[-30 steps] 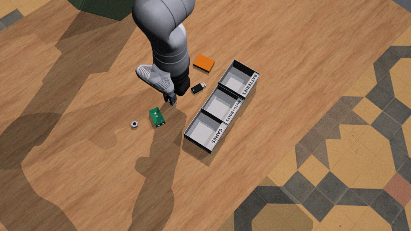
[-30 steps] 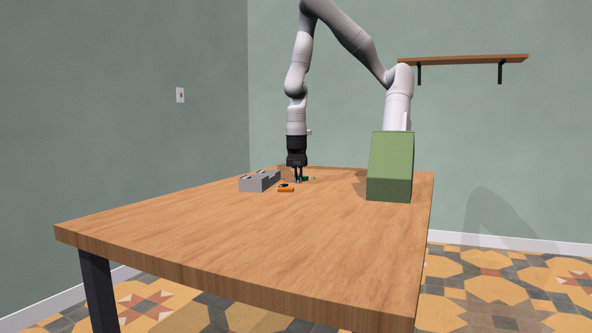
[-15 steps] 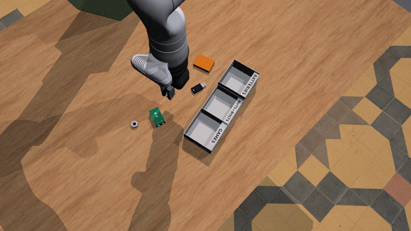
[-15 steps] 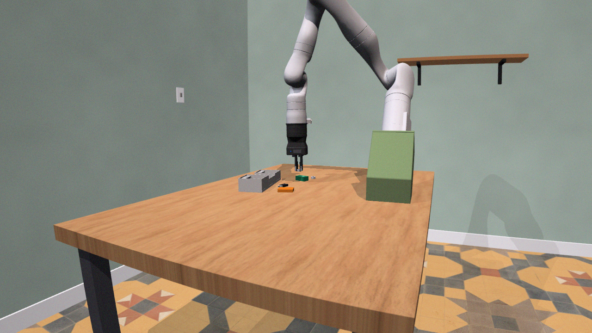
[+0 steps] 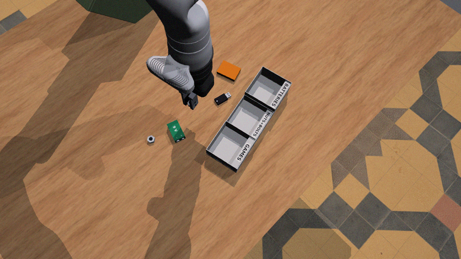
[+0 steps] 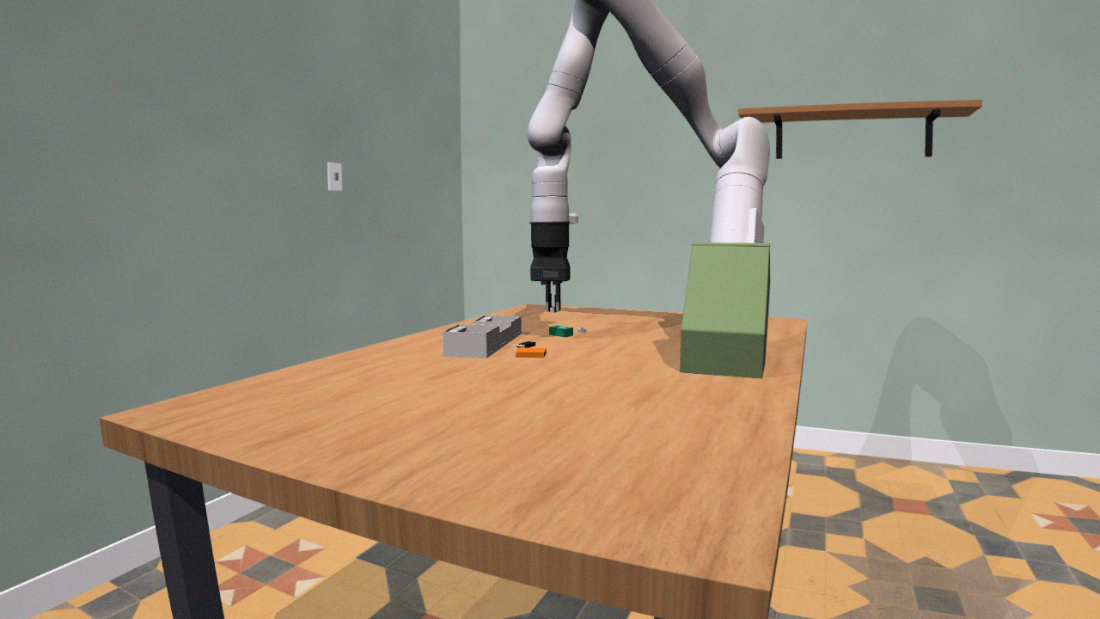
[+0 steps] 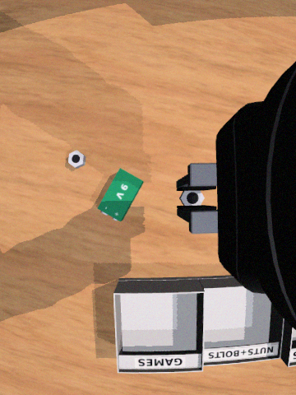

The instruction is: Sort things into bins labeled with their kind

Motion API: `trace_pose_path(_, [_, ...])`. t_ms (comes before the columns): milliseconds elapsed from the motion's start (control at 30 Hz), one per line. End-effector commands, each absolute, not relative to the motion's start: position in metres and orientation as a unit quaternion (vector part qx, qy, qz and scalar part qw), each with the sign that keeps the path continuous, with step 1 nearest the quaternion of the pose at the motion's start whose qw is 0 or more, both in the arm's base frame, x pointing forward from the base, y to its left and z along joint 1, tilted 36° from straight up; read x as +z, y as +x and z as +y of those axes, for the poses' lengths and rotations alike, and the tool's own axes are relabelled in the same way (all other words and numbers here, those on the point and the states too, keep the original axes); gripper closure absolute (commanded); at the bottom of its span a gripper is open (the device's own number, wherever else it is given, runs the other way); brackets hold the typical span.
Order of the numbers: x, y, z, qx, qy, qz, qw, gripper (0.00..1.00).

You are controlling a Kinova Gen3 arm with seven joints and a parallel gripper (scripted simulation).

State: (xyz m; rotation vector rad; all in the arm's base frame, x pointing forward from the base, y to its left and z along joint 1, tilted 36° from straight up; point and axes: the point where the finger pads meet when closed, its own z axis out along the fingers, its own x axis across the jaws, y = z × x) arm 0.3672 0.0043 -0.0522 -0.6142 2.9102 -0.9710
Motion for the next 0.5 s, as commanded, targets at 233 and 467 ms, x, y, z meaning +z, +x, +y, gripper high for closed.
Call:
trace_pose_path(233, [-0.047, 0.367, 0.009, -0.310, -0.197, 0.930, 0.007, 0.66])
trace_pose_path(467, [-0.053, 0.379, 0.021, -0.310, -0.197, 0.930, 0.007, 0.66])
